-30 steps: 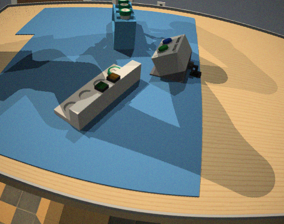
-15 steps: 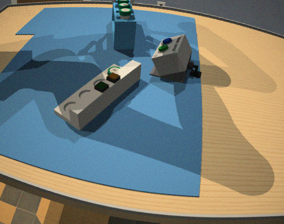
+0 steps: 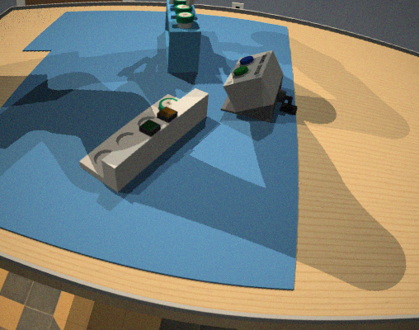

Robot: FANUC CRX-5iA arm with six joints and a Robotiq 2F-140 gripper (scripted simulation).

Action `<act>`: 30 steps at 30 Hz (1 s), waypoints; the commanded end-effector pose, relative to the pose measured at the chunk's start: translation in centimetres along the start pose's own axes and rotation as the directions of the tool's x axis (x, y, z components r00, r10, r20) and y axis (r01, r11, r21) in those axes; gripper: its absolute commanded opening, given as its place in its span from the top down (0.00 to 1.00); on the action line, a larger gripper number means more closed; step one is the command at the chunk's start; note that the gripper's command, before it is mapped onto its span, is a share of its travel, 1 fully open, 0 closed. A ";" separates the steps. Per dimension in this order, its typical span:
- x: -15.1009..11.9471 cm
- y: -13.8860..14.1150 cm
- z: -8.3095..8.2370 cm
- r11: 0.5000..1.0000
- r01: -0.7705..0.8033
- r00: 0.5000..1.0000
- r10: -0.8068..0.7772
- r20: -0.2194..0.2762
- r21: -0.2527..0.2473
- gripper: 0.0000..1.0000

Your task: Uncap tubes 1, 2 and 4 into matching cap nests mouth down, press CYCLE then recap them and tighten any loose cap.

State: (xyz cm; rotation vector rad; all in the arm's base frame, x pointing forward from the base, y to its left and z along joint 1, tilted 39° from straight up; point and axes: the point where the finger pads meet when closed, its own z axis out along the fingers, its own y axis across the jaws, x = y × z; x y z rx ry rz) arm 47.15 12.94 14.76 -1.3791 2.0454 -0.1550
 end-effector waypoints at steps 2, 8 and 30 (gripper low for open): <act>0.1 0.0 0.0 1.000 -0.001 1.000 0.001 -0.006 0.007 1.00; 0.1 0.0 0.0 1.000 -0.001 1.000 0.001 -0.006 0.007 1.00; 0.1 0.0 0.0 0.583 0.813 0.583 -0.813 -0.009 0.000 1.00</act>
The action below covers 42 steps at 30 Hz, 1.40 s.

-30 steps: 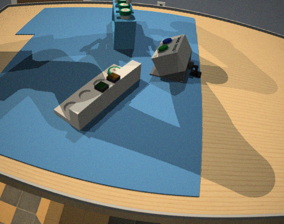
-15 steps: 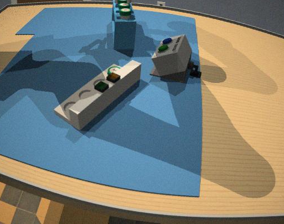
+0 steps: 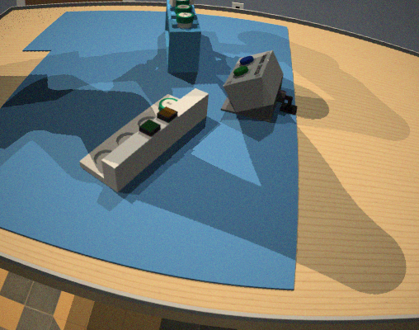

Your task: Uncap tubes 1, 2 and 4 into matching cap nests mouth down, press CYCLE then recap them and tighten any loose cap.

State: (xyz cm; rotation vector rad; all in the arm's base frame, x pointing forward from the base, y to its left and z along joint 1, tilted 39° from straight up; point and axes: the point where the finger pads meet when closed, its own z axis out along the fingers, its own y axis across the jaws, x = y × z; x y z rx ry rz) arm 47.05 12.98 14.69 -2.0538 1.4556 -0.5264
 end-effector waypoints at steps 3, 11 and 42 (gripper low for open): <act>0.1 -0.1 0.0 0.953 0.303 0.952 -0.302 0.039 -0.007 1.00; 0.1 -0.1 0.0 0.953 0.303 0.952 -0.302 0.039 -0.007 0.65; 0.1 -0.1 0.0 0.738 -0.673 0.739 0.674 0.013 -0.038 0.65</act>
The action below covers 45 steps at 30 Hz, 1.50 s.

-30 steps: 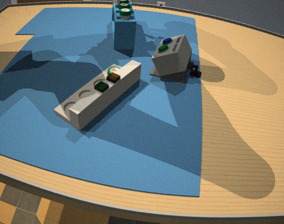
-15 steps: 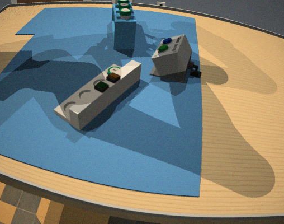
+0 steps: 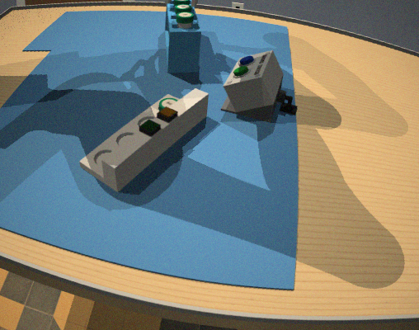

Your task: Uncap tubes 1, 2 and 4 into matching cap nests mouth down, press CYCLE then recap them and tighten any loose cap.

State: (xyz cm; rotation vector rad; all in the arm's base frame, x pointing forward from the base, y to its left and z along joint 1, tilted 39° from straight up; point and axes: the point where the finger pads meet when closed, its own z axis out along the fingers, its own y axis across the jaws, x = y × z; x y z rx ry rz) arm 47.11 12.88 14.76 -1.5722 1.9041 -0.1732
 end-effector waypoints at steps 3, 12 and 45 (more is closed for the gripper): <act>0.0 0.0 0.0 0.983 -0.177 0.983 0.178 -0.037 0.043 0.65; 0.0 0.0 0.0 0.983 -0.177 0.983 0.178 -0.037 0.043 1.00; 0.0 0.0 -0.1 0.646 0.763 0.645 -0.763 -0.056 -0.011 1.00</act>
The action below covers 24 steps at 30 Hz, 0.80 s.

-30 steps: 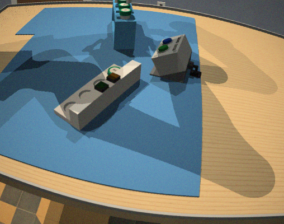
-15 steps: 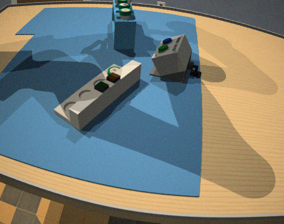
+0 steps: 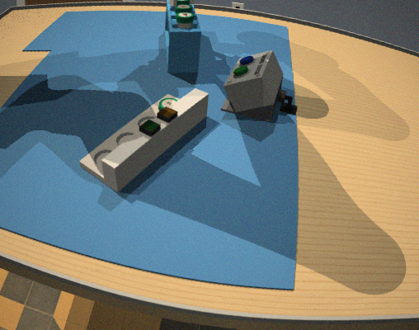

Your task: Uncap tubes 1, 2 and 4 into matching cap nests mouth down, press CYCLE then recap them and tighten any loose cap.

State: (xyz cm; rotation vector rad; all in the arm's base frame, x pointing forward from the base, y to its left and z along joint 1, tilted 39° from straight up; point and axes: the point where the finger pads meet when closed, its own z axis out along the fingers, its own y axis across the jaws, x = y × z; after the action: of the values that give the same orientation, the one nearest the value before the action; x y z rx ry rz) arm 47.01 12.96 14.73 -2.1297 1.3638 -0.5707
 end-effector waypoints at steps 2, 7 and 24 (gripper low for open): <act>0.1 -0.1 0.0 0.978 0.211 0.977 -0.210 0.044 -0.008 1.00; 0.1 -0.1 0.0 0.978 0.211 0.977 -0.210 0.044 -0.008 1.00; 0.1 -0.1 0.0 0.992 -0.120 0.992 0.121 0.039 -0.022 0.65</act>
State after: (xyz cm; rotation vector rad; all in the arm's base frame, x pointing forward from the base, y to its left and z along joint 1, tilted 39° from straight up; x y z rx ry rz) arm 47.08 12.85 14.80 -2.2228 1.2416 -0.5452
